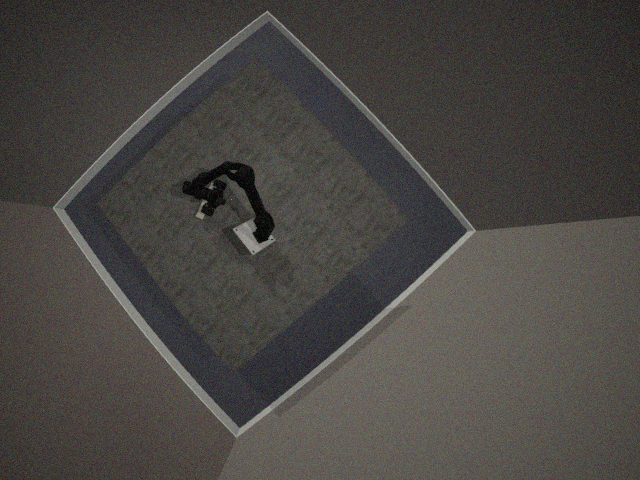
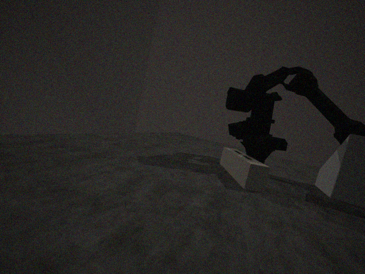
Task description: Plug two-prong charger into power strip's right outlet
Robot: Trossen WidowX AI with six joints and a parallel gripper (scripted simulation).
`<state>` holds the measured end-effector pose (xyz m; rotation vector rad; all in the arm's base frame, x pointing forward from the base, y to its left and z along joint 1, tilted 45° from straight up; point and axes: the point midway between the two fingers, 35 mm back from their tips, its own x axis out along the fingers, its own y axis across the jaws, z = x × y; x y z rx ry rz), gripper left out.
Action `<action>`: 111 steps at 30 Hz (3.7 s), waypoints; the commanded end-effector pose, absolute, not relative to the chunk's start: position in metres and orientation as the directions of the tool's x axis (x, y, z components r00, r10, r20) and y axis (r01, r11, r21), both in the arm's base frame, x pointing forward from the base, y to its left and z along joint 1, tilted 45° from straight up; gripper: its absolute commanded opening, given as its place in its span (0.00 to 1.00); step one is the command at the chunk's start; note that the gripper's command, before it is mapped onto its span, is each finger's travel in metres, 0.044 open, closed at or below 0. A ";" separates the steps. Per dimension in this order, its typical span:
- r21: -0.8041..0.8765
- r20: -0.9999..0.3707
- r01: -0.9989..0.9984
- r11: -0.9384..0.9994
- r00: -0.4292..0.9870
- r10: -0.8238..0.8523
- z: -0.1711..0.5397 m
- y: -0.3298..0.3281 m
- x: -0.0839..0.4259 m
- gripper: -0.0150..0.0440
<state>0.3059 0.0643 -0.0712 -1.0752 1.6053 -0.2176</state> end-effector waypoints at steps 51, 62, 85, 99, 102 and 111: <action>-0.644 -0.688 -0.513 0.567 0.063 -0.723 -0.073 0.074 0.323 0.25; -0.644 -0.688 -0.513 0.567 0.063 -0.723 -0.072 0.074 0.322 0.25; -0.644 -0.687 -0.513 0.567 0.063 -0.723 -0.071 0.073 0.320 0.25; -0.644 -0.687 -0.513 0.567 0.063 -0.724 -0.073 0.071 0.321 0.25; -0.644 -0.687 -0.513 0.567 0.063 -0.724 -0.073 0.071 0.321 0.25; -0.644 -0.687 -0.513 0.567 0.063 -0.724 -0.074 0.070 0.321 0.25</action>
